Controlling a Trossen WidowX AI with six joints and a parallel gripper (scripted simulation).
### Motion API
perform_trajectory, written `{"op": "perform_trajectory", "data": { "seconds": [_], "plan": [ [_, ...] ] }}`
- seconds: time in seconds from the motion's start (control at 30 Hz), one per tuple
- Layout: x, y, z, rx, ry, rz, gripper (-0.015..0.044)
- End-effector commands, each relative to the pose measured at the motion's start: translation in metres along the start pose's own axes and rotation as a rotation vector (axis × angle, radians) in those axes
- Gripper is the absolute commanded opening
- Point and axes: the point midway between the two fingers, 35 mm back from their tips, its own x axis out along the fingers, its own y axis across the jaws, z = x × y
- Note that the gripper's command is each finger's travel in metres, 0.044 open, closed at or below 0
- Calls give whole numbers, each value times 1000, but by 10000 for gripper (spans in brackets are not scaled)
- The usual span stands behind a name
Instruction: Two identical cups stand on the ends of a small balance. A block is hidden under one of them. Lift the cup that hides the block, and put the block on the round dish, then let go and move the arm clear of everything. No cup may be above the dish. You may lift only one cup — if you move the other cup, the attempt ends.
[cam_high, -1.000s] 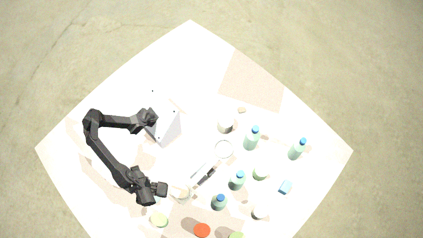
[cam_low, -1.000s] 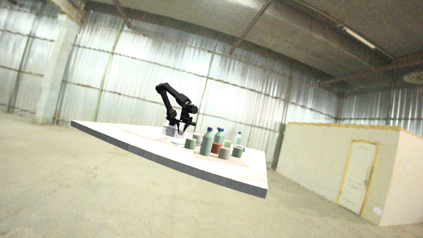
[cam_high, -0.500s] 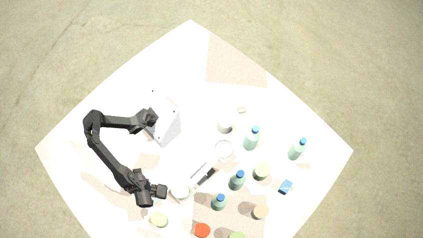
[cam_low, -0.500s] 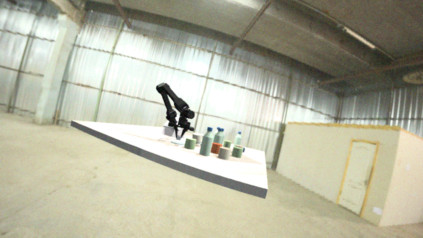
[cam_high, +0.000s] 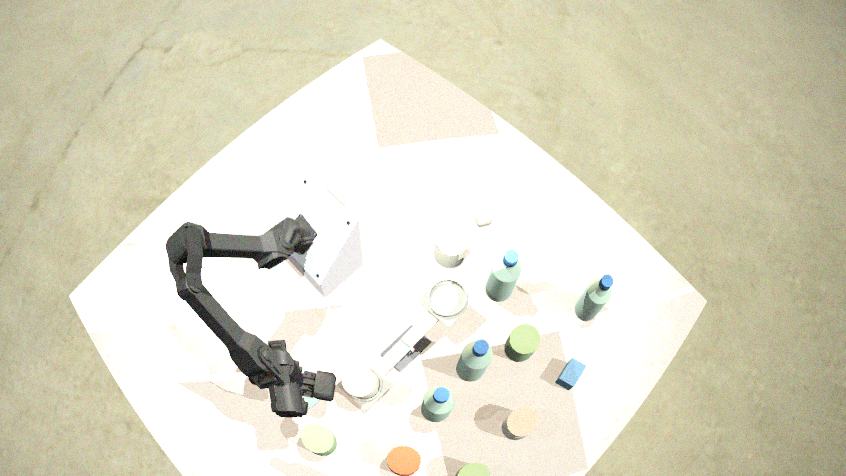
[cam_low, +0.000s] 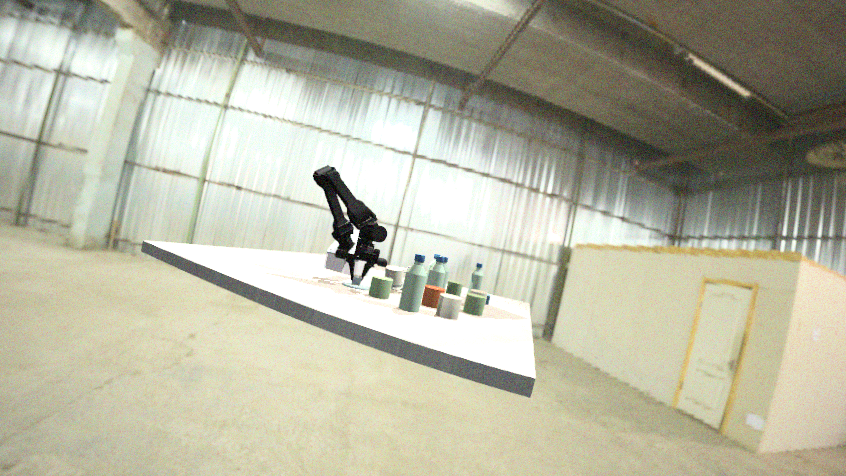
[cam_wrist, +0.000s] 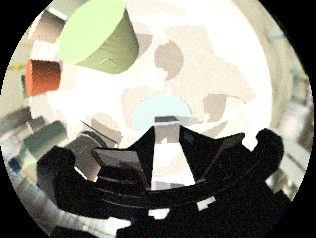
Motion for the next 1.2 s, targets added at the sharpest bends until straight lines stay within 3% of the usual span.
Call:
{"op": "perform_trajectory", "data": {
  "seconds": [0.0, 0.03, 0.6, 1.17],
  "plan": [
    [7, 2, -3, -12, 7, 3, 0],
    [7, 2, -3, -12, 7, 3, 0],
    [-2, 1, 0, 8, 4, 3, 440],
    [-90, 1, -3, -18, 10, 10, 440]
  ]
}}
